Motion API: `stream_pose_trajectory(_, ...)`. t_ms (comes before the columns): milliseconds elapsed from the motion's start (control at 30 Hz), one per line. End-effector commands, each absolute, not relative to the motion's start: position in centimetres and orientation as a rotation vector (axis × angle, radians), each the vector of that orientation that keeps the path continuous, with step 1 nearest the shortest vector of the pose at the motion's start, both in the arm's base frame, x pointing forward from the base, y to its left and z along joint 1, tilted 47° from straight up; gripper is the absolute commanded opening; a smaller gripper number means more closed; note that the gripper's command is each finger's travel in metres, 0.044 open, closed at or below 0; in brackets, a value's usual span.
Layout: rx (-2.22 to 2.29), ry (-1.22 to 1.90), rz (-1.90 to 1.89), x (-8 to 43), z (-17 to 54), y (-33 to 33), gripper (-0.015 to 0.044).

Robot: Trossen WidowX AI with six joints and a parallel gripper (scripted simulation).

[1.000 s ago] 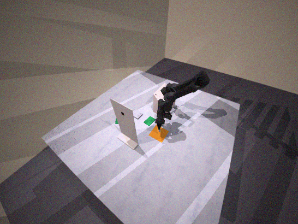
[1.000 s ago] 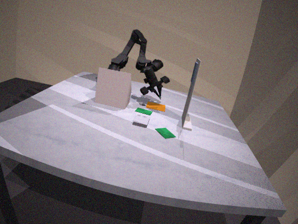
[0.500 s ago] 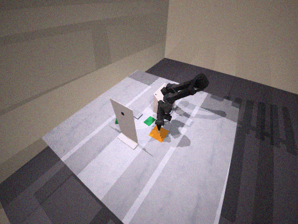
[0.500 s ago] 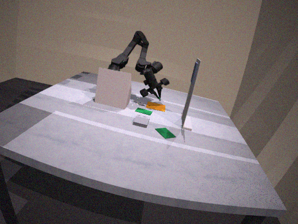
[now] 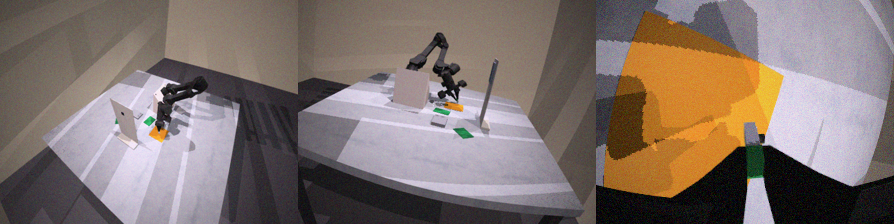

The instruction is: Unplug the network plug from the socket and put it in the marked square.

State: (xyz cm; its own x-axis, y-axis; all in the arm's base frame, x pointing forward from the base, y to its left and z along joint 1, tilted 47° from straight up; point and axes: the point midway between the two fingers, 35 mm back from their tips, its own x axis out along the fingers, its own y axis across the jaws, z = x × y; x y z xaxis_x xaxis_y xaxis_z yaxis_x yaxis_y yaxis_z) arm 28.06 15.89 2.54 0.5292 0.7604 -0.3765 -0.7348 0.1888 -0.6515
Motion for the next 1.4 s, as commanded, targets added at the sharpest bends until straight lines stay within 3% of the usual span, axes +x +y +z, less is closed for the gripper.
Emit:
stream_pose_trajectory(0, -0.891, -0.024, 1.054, 27.9, 2.1, 16.1, 0.0)
stream_pose_trajectory(1367, -0.889, -0.03, 1.053, 27.6, 0.8, 17.7, 0.0)
